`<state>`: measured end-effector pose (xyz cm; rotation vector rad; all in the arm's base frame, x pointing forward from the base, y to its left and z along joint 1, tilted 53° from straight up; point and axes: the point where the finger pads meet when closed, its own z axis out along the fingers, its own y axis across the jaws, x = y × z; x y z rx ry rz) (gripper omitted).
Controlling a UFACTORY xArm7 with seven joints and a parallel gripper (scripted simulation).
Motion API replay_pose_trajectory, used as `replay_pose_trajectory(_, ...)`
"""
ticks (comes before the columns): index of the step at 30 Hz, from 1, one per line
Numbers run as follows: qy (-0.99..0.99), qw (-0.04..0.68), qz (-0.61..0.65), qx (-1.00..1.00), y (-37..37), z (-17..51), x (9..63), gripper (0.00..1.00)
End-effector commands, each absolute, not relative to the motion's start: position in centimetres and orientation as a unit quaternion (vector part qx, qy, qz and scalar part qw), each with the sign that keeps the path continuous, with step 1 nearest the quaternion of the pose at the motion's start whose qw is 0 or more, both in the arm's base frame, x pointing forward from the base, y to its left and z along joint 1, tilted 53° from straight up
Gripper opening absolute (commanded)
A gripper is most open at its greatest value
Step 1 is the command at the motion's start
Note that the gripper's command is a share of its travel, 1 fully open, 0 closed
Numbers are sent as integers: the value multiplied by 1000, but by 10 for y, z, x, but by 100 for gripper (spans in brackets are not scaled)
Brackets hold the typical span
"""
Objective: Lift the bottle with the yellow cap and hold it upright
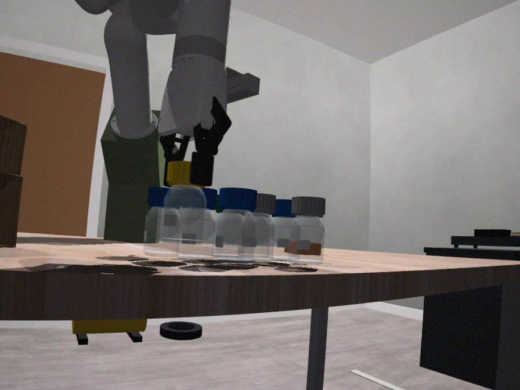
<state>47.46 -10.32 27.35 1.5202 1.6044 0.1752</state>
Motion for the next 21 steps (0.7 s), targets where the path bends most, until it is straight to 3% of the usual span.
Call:
replay_pose_trajectory(1, 648, 446, 71, 613, -99, 279, 469, 0)
replay_pose_trajectory(21, 648, 446, 71, 613, -89, 292, 454, 0)
